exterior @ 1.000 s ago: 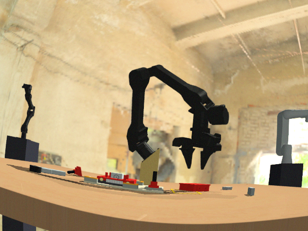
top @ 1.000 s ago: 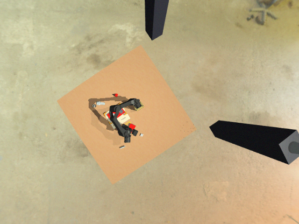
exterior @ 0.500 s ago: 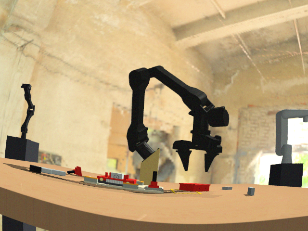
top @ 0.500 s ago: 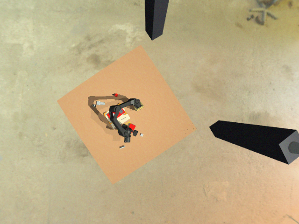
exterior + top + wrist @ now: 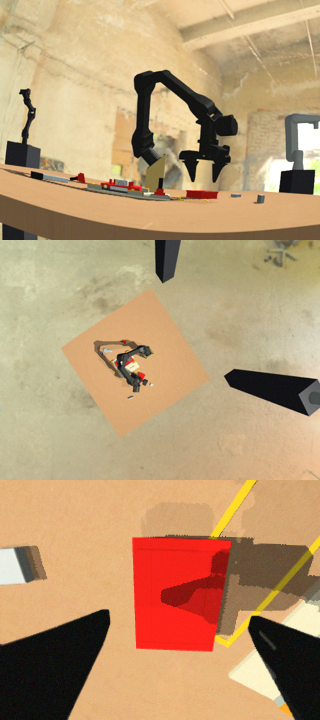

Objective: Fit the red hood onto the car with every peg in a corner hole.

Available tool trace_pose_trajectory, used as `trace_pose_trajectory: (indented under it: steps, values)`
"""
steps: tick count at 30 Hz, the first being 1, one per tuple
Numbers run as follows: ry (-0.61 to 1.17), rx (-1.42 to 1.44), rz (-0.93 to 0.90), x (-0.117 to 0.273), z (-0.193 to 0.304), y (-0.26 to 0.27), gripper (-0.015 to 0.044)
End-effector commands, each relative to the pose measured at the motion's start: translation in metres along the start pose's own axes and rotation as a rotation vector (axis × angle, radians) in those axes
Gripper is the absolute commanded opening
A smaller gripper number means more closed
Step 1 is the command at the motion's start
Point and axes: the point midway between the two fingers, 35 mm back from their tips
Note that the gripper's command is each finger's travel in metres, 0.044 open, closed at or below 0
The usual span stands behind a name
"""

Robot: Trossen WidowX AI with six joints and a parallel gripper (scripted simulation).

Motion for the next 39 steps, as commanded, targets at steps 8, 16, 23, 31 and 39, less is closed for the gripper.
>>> trace_pose_trajectory:
  steps: [8, 16, 23, 31, 39]
  values:
    - [-0.001, 0.006, 0.005, -0.012, 0.0, 0.0, 0.044]
    - [-0.001, 0.006, 0.005, -0.02, 0.001, -0.001, 0.044]
    - [-0.001, 0.006, 0.006, -0.026, 0.001, -0.001, 0.044]
    - [-0.001, 0.006, 0.006, -0.03, 0.001, -0.001, 0.044]
    - [-0.001, 0.006, 0.006, -0.034, 0.001, -0.001, 0.044]
Point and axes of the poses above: the point midway between the two fingers, 35 mm back from their tips, its own x axis back along the fingers, its own y axis across the jaws, z = x × y, and after that the axes turned 1 degree about -x, right-handed
